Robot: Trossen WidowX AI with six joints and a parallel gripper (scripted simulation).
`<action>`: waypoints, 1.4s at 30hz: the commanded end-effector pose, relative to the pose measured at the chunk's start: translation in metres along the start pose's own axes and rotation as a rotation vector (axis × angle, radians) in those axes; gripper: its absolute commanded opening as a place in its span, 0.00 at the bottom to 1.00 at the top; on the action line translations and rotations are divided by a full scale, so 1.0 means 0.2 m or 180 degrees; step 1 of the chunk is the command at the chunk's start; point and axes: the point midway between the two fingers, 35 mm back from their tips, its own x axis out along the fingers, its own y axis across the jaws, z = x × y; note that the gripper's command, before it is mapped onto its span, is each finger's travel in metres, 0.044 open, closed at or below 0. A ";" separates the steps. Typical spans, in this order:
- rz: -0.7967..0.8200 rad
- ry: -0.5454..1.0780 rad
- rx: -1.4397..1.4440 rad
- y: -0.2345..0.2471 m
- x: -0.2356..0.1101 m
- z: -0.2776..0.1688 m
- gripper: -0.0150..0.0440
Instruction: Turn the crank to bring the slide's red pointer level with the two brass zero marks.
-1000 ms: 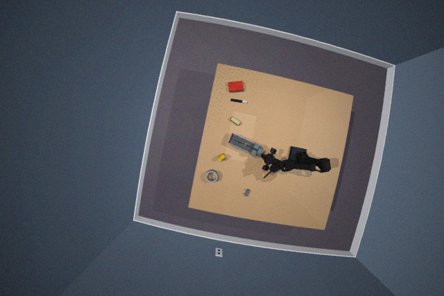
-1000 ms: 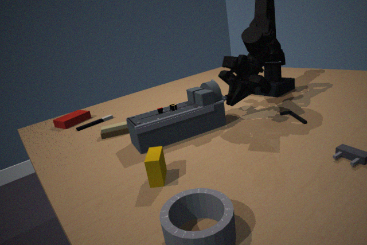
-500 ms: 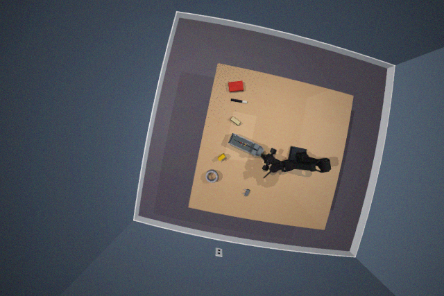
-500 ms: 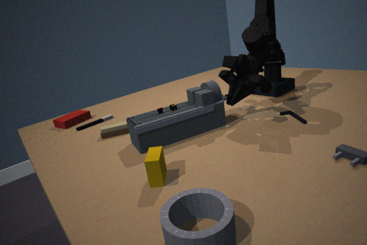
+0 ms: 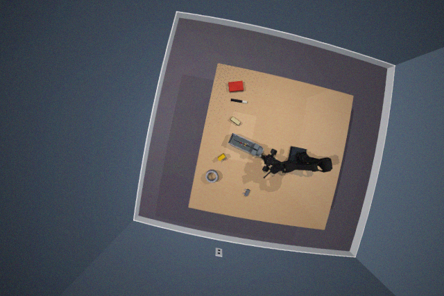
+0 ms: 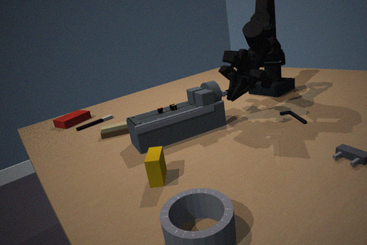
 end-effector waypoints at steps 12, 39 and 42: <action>0.0007 -0.0019 0.0009 -0.04 -0.08 0.08 0.25; 0.0000 -0.0020 0.0002 -0.19 -0.11 0.11 0.25; 0.0000 -0.0020 0.0002 -0.20 -0.11 0.11 0.25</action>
